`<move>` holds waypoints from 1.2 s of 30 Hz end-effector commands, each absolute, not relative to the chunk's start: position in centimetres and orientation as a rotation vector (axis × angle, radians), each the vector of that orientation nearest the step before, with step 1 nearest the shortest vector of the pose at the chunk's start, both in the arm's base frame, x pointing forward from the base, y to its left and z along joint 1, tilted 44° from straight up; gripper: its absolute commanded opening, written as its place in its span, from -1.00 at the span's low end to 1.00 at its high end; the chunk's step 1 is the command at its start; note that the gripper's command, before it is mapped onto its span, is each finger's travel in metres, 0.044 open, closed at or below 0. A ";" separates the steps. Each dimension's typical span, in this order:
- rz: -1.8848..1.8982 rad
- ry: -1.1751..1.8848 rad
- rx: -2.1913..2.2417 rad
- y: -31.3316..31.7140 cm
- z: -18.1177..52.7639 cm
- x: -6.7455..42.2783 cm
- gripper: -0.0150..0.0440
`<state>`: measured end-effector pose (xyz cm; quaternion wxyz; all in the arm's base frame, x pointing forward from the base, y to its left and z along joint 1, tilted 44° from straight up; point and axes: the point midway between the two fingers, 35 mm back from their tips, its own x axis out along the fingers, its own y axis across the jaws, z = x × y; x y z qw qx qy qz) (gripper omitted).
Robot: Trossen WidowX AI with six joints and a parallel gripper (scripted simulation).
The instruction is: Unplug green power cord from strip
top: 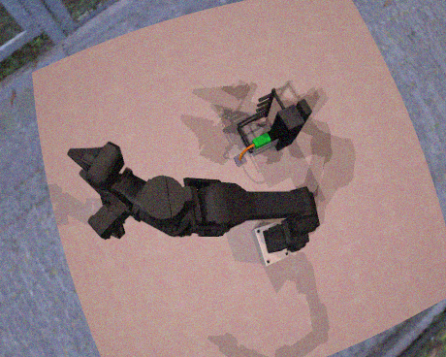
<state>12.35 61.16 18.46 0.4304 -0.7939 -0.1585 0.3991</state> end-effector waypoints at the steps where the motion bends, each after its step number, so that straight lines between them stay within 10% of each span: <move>1: 0.996 -0.388 -1.984 61.0 18.4 12.6 0.78; 9: 0.990 -0.023 -2.110 52.7 13.9 22.0 0.06; 22: 0.969 0.713 -2.180 32.1 7.9 31.0 0.05; 36: 0.950 1.532 -2.011 9.3 5.6 27.2 0.05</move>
